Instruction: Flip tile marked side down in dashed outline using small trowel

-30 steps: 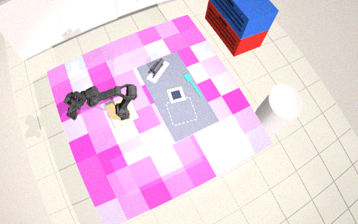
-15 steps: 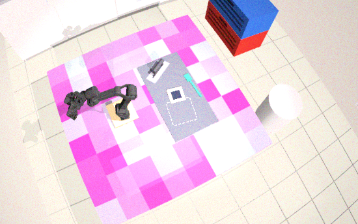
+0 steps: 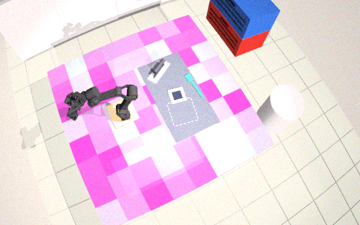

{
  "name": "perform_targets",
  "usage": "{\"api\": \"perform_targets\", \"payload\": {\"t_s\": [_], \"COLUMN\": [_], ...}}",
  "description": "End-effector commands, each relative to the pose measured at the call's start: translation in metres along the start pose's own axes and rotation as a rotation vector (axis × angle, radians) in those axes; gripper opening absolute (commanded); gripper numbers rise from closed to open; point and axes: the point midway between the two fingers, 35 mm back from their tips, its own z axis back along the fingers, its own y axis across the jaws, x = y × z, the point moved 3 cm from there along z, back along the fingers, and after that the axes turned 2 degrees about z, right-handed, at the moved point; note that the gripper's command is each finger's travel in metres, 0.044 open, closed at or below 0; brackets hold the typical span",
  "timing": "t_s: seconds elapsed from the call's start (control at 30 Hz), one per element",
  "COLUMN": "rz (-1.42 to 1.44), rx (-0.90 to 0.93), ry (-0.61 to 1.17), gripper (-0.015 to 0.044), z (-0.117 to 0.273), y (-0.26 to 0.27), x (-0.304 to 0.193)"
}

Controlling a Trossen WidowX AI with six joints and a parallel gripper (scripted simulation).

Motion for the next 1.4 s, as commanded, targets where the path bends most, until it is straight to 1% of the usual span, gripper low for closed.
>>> {"api": "perform_targets", "payload": {"t_s": [0.0, 0.57, 0.7, 1.13, 1.37], "rz": [0.0, 0.0, 0.0, 0.0, 0.008], "rx": [0.0, 0.0, 0.0, 0.0, -0.008], "ry": [0.0, 0.0, 0.0, 0.0, -0.019], "gripper": [0.01, 0.01, 0.0, 0.0, 0.0179], "z": [0.0, 0.0, 0.0, 0.0, 0.0013], "y": [0.0, 0.0, 0.0, 0.0, -0.0007], "x": [0.0, 0.0, 0.0, 0.0, 0.0055]}}
